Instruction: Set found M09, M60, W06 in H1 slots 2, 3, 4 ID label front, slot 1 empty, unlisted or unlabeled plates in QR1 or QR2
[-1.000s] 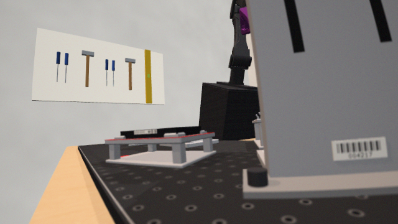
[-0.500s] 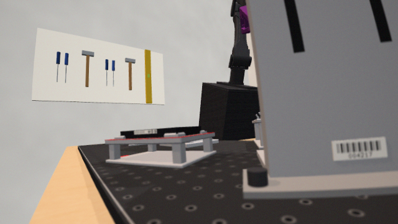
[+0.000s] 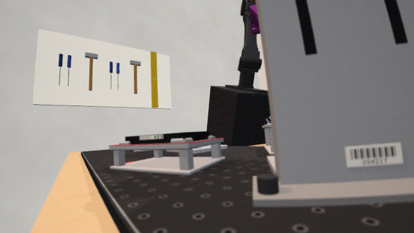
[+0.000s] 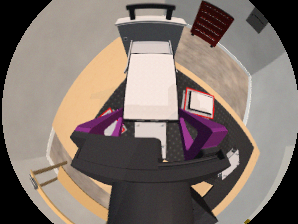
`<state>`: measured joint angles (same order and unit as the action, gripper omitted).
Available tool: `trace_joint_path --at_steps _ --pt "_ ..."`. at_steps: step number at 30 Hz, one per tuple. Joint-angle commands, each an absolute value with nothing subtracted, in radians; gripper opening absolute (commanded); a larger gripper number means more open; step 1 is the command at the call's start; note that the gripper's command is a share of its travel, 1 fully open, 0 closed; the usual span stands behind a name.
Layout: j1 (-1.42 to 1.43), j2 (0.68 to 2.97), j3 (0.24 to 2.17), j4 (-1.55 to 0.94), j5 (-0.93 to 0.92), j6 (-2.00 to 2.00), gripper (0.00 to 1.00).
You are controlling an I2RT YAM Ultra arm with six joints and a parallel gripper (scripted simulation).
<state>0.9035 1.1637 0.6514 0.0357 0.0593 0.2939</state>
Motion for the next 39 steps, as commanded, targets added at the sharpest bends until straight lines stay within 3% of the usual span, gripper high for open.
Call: trace_joint_path --at_steps 1,39 --pt "0.902 1.165 0.659 0.050 0.058 0.293 0.86" --pt "0.898 1.198 0.670 0.071 0.055 0.292 0.86"
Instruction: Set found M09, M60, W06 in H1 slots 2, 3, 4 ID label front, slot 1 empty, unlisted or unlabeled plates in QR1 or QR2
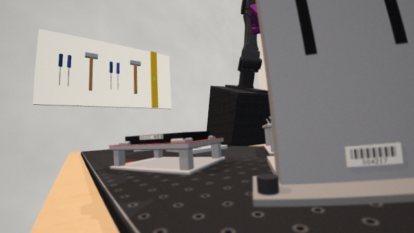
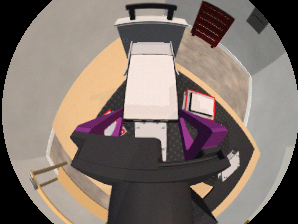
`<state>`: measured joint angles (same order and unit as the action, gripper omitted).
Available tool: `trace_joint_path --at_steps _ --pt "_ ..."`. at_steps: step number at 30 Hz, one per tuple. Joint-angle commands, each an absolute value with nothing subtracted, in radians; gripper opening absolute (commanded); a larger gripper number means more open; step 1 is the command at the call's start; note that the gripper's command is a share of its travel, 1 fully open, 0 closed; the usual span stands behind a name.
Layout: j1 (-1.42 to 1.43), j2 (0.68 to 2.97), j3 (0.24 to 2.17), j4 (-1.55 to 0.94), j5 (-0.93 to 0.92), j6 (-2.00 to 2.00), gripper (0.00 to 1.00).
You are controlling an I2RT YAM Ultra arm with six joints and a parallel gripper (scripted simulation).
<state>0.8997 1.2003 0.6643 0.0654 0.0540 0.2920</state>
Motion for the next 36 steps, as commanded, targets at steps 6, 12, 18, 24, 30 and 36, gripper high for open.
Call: trace_joint_path --at_steps 6,12,18,24,30,36 --pt "0.896 1.217 0.679 0.082 0.053 0.291 0.86" --pt "0.894 1.236 0.688 0.092 0.051 0.290 0.86" --pt "0.892 1.248 0.693 0.099 0.050 0.289 0.86" --pt "0.890 1.266 0.702 0.108 0.048 0.288 0.86" --pt "0.888 1.285 0.712 0.117 0.046 0.287 0.86" --pt "0.887 1.297 0.718 0.123 0.045 0.287 0.86"
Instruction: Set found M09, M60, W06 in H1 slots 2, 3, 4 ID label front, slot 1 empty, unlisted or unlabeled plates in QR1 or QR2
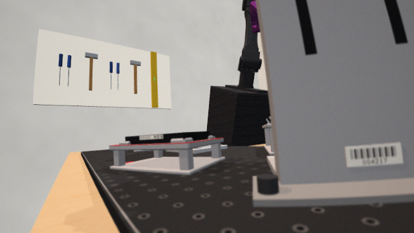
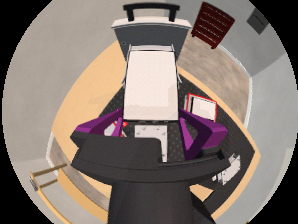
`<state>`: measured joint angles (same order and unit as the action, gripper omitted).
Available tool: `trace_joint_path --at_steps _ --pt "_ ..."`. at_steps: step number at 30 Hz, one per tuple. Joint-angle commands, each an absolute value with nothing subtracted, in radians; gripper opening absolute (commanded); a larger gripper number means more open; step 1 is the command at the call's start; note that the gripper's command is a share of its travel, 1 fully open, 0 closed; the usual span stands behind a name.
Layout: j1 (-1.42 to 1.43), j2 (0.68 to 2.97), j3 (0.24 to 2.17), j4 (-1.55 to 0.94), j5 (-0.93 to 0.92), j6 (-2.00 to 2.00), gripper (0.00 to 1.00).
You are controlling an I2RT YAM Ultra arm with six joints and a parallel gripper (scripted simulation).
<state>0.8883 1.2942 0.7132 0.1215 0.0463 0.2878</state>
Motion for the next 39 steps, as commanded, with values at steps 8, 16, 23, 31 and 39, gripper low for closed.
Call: trace_joint_path --at_steps 8,16,23,31,39 --pt "0.885 1.313 0.726 0.131 0.044 0.286 0.86" --pt "0.886 1.316 0.725 0.136 0.044 0.286 1.00" --pt "0.886 1.316 0.725 0.136 0.044 0.286 1.00" --pt "0.886 1.316 0.725 0.136 0.044 0.286 1.00" --pt "0.886 1.316 0.725 0.136 0.044 0.286 1.00"
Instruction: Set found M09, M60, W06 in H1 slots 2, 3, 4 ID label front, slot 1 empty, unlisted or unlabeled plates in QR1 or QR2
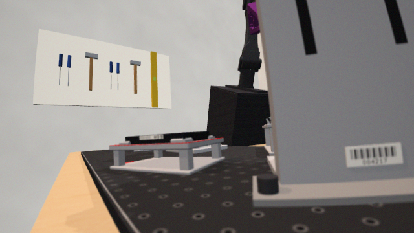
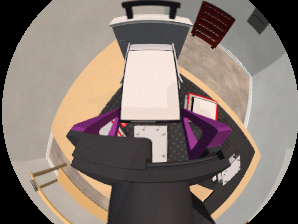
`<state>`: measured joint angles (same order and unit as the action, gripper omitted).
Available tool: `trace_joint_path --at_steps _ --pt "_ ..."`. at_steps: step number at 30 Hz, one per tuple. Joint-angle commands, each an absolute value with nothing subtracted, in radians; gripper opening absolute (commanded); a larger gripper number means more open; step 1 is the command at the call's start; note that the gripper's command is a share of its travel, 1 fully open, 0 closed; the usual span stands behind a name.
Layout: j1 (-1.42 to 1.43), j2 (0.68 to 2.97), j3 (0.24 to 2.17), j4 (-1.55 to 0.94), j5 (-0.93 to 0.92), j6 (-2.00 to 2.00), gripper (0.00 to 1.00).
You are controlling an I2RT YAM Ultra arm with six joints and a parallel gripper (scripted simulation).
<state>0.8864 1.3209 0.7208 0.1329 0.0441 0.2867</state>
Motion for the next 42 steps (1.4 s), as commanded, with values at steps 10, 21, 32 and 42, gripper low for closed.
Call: trace_joint_path --at_steps 10,21,32,42 --pt "0.886 1.316 0.725 0.136 0.044 0.286 1.00" --pt "0.897 1.222 0.676 0.090 0.054 0.291 1.00" --pt "0.913 1.163 0.624 0.082 0.069 0.299 1.00" --pt "0.930 1.109 0.579 0.072 0.083 0.306 1.00"
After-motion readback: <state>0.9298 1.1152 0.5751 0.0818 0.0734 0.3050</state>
